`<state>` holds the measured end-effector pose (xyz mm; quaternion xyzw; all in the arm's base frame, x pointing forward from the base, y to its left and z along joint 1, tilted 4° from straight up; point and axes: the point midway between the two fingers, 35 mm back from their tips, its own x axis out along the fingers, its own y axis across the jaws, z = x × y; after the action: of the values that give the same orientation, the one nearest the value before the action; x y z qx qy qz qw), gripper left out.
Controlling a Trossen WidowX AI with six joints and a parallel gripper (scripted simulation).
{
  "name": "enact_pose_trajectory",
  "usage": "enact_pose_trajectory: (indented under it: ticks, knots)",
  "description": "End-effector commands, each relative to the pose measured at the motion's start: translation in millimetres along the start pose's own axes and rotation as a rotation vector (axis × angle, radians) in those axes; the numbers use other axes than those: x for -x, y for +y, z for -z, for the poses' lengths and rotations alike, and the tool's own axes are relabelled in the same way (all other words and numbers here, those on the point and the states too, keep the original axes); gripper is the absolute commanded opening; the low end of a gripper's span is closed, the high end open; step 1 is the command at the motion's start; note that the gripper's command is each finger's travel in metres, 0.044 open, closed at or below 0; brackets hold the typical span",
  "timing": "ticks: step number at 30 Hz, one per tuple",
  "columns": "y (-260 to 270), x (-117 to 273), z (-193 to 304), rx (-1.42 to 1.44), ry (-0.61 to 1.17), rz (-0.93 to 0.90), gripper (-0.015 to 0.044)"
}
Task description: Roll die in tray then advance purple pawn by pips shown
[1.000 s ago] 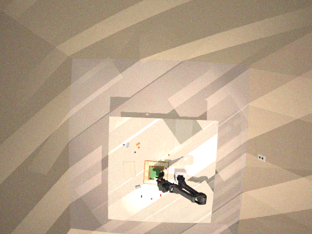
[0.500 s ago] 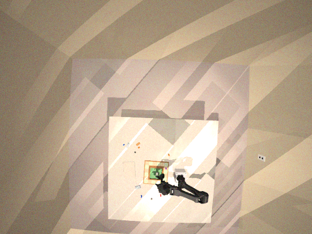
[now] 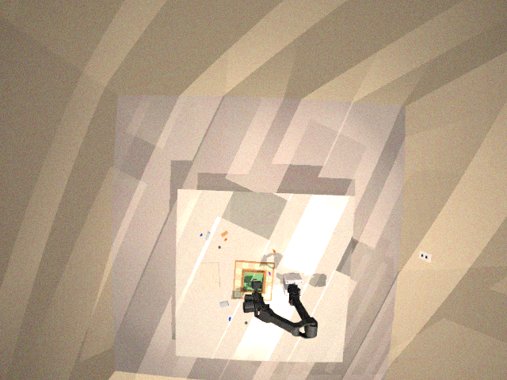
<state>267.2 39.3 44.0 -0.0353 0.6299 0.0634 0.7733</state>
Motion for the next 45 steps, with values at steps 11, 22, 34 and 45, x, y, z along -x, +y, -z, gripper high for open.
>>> enact_pose_trajectory:
  ticks: [11, 22, 34, 45]
  knots:
    - [-32.3, -12.3, 34.6, 0.217, 0.190, -0.007, 0.0309]
    - [-70.2, -15.6, 119.6, 0.678, 0.254, -0.076, 0.0200]
    - [-68.6, -26.2, 119.9, 0.678, 0.253, -0.076, 0.0200]
    - [-69.0, -41.4, 123.2, 0.678, 0.254, -0.076, 0.0200]
